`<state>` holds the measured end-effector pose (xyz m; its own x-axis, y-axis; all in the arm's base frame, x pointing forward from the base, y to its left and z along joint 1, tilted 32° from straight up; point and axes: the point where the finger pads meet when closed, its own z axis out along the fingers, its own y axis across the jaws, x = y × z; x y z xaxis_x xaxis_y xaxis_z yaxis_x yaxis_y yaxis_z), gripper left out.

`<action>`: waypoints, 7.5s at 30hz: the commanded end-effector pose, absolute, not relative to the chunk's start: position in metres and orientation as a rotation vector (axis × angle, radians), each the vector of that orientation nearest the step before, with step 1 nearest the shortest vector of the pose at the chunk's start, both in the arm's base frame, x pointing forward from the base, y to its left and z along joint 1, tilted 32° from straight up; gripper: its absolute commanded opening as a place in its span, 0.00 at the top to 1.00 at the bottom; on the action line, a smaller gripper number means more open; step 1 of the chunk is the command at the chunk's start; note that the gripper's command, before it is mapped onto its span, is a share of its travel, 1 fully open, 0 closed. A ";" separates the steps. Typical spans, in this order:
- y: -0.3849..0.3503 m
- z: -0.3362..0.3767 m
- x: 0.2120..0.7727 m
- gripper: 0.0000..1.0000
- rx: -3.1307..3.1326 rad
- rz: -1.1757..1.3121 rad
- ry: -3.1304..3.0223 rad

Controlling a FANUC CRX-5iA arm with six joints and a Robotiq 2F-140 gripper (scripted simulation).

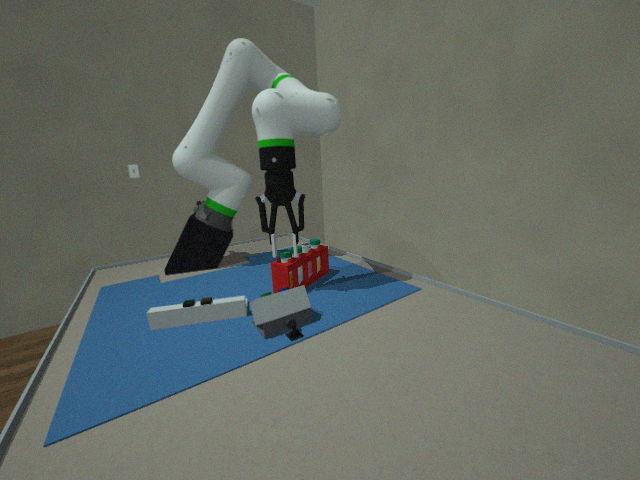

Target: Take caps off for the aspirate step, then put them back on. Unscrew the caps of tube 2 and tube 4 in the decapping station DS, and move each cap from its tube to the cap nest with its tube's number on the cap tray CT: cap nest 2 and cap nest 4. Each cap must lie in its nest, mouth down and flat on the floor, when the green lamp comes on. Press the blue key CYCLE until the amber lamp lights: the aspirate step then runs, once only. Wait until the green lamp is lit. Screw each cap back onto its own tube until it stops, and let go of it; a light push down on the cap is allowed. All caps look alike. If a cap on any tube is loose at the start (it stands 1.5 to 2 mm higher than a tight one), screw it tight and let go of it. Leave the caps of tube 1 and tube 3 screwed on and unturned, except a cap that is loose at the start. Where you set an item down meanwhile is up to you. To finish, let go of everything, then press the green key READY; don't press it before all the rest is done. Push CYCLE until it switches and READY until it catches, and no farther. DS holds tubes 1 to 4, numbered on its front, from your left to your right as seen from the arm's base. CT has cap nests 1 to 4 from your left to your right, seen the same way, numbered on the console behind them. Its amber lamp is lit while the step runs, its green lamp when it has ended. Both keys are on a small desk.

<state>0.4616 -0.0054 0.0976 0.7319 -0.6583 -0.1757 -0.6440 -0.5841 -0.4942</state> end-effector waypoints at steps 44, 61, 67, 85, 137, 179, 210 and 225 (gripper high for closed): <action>-0.005 0.098 0.462 1.00 -1.606 0.340 2.082; -0.006 0.098 0.462 1.00 -2.008 0.182 1.653; -0.006 0.098 0.462 1.00 -2.157 0.109 1.440; -0.006 0.098 0.462 1.00 -2.395 -0.036 0.985; -0.006 0.098 0.462 1.00 -1.606 0.340 2.082; -0.006 0.098 0.462 0.65 -2.395 -0.036 0.985; -0.006 0.098 0.462 0.65 -1.851 0.249 1.841; -0.006 0.098 0.462 1.00 -1.851 0.249 1.841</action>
